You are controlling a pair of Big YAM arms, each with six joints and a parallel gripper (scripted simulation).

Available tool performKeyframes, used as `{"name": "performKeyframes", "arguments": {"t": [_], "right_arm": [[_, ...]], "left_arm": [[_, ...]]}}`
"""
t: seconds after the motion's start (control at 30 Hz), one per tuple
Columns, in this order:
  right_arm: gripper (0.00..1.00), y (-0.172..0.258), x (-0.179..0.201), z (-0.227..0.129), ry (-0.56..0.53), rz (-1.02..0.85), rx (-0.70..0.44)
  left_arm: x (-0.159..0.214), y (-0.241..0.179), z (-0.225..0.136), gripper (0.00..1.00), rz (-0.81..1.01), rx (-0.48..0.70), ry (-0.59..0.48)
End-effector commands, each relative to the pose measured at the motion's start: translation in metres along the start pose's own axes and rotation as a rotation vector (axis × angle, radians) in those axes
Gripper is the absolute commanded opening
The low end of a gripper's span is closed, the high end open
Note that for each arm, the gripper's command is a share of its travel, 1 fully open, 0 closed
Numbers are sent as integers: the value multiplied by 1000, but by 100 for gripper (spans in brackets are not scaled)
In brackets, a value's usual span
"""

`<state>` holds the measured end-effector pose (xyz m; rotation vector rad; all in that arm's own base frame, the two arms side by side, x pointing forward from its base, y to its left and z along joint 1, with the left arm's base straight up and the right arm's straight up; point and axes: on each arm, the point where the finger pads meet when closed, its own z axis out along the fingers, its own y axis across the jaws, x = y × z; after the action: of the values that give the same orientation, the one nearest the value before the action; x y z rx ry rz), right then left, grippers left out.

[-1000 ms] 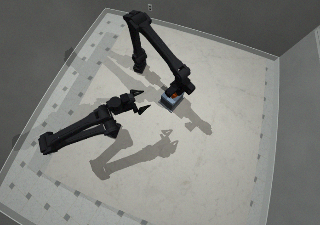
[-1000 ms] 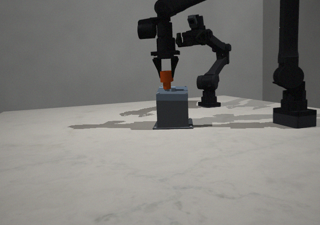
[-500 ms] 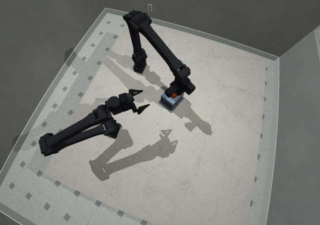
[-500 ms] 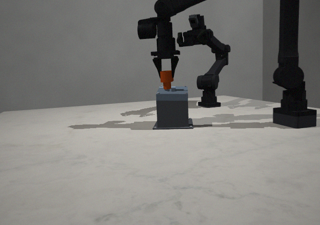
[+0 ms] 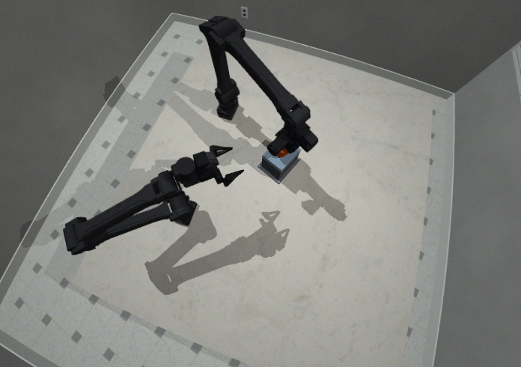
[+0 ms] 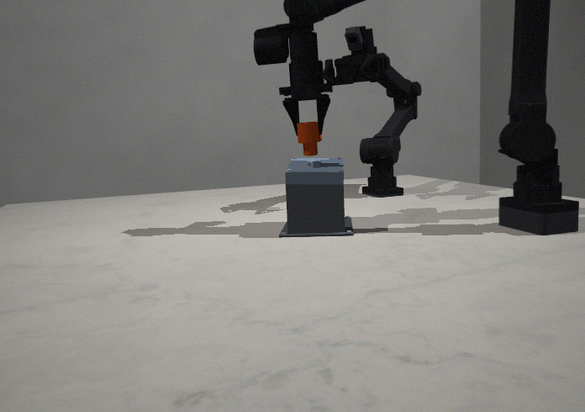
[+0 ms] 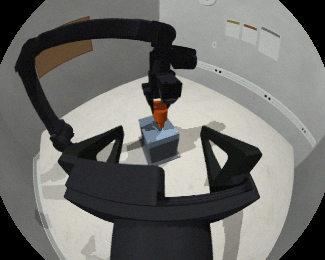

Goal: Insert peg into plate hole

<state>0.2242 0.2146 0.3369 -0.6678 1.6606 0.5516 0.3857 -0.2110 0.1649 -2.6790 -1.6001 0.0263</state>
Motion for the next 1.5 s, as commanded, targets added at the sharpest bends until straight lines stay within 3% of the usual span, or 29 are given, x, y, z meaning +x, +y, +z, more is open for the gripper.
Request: {"name": "performKeyframes", "arguments": {"t": [0.0, 0.13, 0.43, 0.6, 0.7, 1.47], "right_arm": [[100, -1, -18, -2, -34, 4, 2], [100, -1, -18, -2, -34, 4, 2], [100, -1, -18, -2, -34, 4, 2], [100, -1, -18, -2, -34, 4, 2], [100, -1, -18, -2, -34, 4, 2], [100, -1, -18, -2, -34, 4, 2]], "left_arm": [[8, 17, -29, 40, -83, -118, -17], [13, -1, -9, 40, -125, -140, -72], [9, 6, -18, 40, -109, -168, -77], [8, 5, -17, 40, -125, -163, -79], [1, -12, 2, 40, -107, -116, -76], [11, 3, -21, 40, -123, -156, -75]]}}
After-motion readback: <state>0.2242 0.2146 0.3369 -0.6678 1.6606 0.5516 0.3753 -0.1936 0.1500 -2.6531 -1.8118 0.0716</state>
